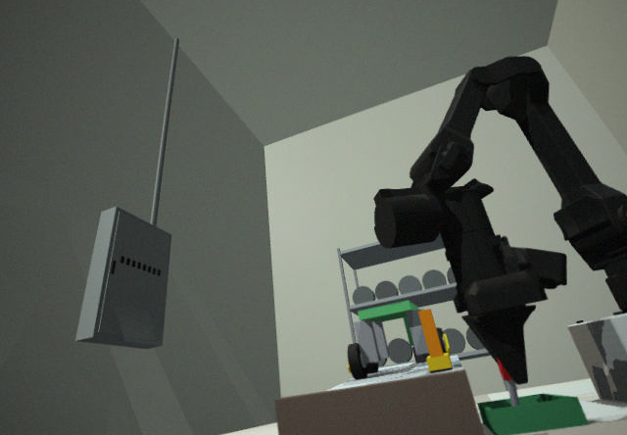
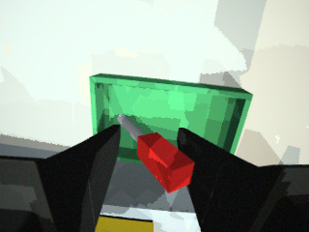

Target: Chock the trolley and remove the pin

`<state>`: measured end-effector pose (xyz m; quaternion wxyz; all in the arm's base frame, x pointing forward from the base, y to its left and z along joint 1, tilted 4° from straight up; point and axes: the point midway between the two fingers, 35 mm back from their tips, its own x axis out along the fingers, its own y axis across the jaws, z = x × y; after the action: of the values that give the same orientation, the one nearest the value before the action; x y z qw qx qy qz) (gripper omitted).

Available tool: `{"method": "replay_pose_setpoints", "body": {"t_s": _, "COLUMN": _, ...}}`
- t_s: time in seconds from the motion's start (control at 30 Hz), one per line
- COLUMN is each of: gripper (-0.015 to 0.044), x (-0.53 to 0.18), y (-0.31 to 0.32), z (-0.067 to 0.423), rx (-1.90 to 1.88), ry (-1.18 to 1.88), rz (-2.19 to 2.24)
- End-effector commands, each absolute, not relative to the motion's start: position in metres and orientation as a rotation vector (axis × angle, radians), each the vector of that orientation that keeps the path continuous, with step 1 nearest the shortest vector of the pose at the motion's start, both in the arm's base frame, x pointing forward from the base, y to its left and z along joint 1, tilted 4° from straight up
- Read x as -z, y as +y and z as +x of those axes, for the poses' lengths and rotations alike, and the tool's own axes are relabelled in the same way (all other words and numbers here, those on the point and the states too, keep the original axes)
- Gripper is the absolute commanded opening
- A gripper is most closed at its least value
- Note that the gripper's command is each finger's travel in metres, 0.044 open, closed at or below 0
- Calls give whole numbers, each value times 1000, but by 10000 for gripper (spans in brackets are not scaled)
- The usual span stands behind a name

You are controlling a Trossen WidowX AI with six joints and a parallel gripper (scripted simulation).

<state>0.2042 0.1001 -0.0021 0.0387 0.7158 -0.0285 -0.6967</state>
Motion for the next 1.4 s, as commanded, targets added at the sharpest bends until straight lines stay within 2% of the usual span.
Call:
{"method": "replay_pose_setpoints", "body": {"t_s": 0.0, "gripper": 190, "x": 3, "y": 103, "z": 206, "rx": 2131, "ry": -89, "rz": 2202}}
{"method": "replay_pose_setpoints", "body": {"t_s": 1.37, "gripper": 190, "x": 13, "y": 117, "z": 206, "rx": 2132, "ry": -88, "rz": 2203}}
